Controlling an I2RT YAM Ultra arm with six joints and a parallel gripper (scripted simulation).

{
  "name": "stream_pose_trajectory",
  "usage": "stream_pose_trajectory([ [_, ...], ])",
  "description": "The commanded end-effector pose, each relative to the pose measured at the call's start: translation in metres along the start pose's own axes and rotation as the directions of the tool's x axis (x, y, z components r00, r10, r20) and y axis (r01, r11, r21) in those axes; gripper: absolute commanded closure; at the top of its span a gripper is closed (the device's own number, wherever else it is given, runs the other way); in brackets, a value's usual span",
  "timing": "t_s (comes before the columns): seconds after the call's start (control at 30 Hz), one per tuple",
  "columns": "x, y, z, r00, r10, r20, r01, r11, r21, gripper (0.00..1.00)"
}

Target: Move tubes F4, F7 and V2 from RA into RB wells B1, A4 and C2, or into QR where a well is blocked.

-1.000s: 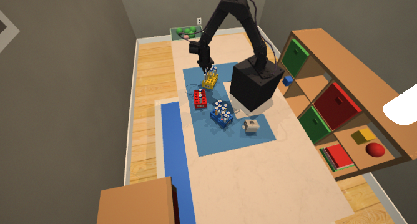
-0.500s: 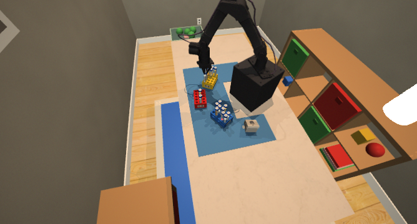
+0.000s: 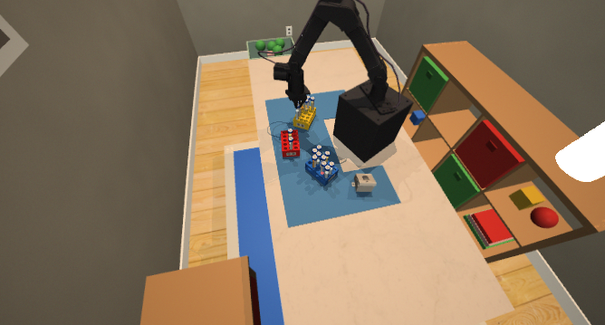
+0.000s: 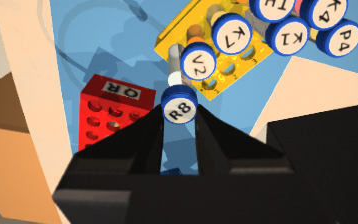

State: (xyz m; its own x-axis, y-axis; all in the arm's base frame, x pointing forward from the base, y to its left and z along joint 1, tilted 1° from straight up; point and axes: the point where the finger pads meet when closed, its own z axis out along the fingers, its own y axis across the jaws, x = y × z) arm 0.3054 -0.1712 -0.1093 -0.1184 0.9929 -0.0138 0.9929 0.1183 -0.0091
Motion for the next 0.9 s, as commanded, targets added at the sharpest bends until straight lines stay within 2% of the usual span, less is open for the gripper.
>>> stream_pose_trajectory([
  [0.0, -0.004, 0.017, 0.001, 1.000, -0.007, 0.017, 0.007, 0.999, -0.040, 1.00],
  [0.87, -0.001, 0.013, 0.015, 1.000, -0.010, 0.011, 0.010, 0.999, -0.030, 1.00],
])
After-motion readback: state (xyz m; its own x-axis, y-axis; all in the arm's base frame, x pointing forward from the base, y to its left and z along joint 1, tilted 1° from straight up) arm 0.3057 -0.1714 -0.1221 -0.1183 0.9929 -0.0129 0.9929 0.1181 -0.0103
